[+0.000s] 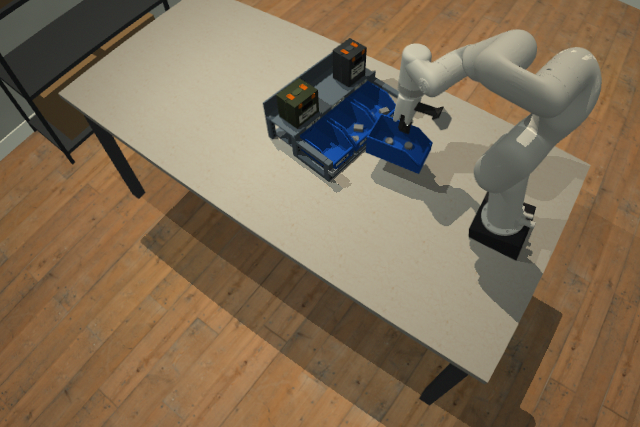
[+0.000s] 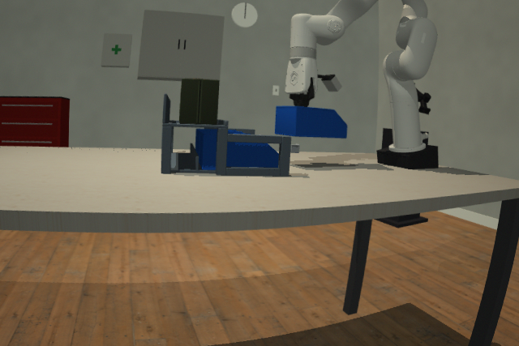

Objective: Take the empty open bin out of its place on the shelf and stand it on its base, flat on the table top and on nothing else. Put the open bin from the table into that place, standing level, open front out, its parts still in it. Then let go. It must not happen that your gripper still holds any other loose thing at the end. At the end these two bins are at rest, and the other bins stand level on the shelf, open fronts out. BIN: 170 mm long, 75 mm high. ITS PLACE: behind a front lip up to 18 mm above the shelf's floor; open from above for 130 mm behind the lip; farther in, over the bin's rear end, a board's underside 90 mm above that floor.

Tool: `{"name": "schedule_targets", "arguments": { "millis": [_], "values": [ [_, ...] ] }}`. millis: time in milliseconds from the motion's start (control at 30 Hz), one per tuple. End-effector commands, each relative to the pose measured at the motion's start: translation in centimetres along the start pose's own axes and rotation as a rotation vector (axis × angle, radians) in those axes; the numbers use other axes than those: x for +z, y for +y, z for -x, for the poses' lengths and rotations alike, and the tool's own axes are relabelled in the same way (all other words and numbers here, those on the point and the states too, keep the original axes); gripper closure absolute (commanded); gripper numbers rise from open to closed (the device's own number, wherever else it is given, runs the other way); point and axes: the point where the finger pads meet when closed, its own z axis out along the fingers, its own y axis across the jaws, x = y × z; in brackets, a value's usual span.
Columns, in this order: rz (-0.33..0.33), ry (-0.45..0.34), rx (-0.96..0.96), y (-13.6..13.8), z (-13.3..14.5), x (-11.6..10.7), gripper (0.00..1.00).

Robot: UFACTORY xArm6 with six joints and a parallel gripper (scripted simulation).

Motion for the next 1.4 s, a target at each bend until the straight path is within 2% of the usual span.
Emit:
{"name": "schedule_targets", "arguments": {
  "millis": [0, 733, 1367],
  "values": [
    [-0.001, -0.003, 0.0, 0.0, 0.1, -0.5, 1.0],
    [-0.001, -0.003, 0.01, -0.1, 0.0, -0.7, 1.0],
    [-0.001, -0.003, 0.257, -2.4, -2.7, -0.7, 1.0]
  ]
}}
